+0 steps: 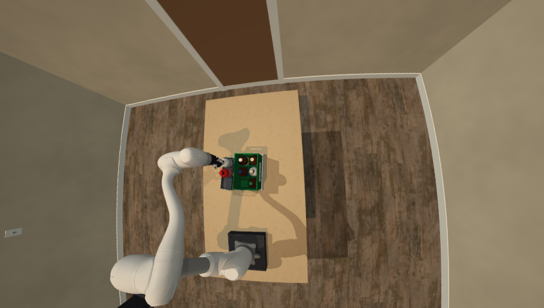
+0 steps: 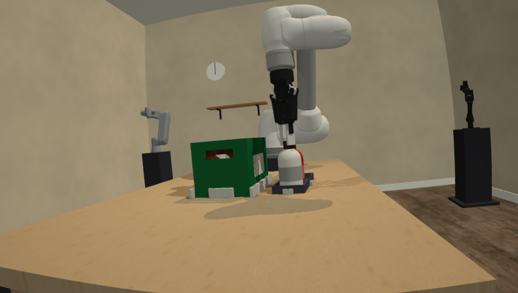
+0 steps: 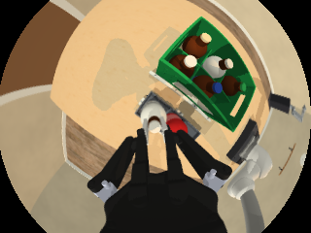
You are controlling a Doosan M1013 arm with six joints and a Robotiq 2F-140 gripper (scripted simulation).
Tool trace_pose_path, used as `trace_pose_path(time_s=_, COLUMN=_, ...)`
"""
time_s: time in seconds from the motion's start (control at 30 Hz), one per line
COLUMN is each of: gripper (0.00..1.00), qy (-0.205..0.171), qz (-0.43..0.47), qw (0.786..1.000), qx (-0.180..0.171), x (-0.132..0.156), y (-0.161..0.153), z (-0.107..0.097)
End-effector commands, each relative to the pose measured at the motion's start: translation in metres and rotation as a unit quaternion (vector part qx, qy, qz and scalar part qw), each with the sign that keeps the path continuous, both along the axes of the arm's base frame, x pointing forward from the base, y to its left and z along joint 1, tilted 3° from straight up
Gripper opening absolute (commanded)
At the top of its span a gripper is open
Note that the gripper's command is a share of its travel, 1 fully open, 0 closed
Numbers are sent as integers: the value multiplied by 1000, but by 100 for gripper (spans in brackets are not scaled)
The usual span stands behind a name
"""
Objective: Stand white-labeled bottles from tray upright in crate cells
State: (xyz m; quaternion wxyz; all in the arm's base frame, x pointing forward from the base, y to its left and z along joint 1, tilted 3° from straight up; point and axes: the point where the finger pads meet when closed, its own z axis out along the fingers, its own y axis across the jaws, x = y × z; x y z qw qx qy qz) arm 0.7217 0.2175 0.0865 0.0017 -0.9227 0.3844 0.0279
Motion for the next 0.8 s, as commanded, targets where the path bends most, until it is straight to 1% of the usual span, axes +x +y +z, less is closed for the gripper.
trace_pose_path(time_s=0.0, gripper=0, qy=0, qz=0, qw=1000, qx=0, x=0, y=0, z=1)
trace_pose_path(time_s=0.77, gripper=0, qy=0, qz=0, qw=1000, qx=0, x=1, y=-2, z=25)
